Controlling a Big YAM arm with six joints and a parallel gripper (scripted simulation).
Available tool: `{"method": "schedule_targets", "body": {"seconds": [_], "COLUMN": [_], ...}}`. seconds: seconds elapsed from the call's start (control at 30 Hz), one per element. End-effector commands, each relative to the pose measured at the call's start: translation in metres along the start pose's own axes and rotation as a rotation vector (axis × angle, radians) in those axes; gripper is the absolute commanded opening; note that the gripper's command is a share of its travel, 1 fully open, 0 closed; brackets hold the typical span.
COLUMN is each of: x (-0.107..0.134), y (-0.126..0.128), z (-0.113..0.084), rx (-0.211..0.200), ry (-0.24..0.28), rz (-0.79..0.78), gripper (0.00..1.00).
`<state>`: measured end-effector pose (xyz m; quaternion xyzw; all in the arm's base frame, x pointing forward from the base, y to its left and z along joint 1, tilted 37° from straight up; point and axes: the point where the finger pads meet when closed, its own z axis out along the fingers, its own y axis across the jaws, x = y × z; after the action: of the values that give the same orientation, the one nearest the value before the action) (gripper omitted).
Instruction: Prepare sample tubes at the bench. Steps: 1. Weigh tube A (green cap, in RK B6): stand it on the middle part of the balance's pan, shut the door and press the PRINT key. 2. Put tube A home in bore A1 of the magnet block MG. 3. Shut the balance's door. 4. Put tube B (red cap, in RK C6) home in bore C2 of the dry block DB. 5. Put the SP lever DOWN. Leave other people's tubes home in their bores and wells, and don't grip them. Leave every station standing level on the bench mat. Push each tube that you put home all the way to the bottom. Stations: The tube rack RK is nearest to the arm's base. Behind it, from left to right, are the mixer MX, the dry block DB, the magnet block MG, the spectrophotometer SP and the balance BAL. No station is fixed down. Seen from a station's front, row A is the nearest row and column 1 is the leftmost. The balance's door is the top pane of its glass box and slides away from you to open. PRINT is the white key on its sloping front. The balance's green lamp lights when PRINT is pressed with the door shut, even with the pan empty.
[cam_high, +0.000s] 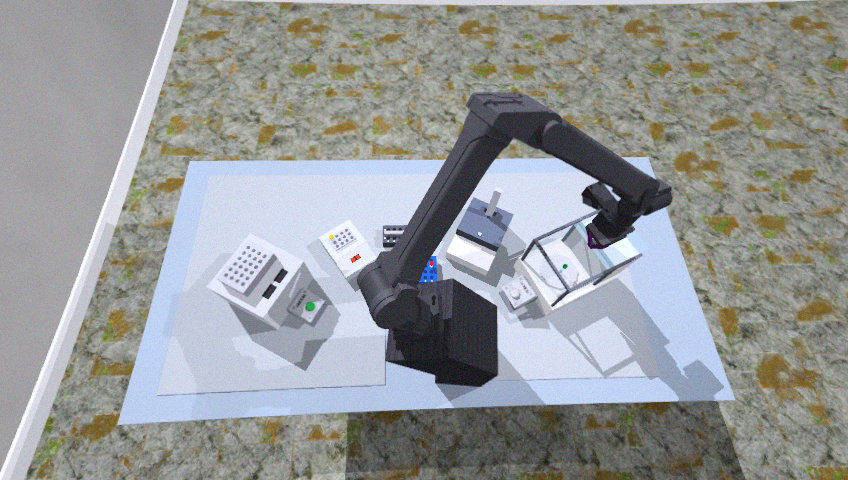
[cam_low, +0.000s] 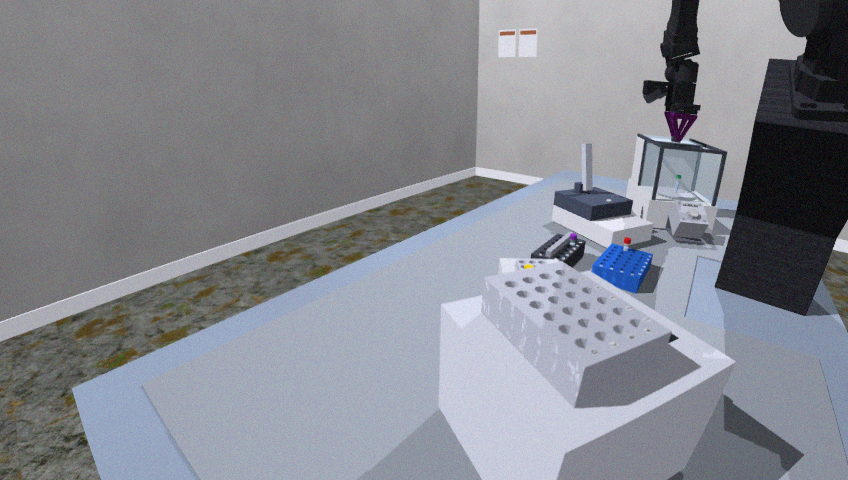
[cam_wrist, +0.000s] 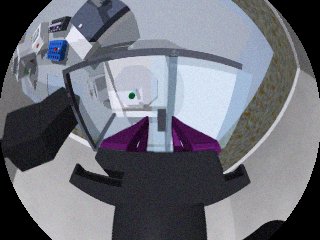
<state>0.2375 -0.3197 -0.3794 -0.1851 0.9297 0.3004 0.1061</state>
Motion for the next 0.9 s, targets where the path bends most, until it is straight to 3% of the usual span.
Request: {"method": "schedule_targets", "body": {"seconds": [0.0, 0.5, 0.53, 0.87], "x": [-0.0060, -0.0060, -0.0060, -0.0059], "y": [-0.0099, -0.0099, -0.0099, -0.0091], "z": [0.0038, 0.0038, 0.0038, 0.0038], "rx": [0.018, 0.018, 0.018, 0.015], "ry": [0.006, 0.006, 0.006, 0.006], "rz": [-0.004, -0.004, -0.004, -0.003], "gripper": [0.30, 0.30, 0.06, 0.06]}}
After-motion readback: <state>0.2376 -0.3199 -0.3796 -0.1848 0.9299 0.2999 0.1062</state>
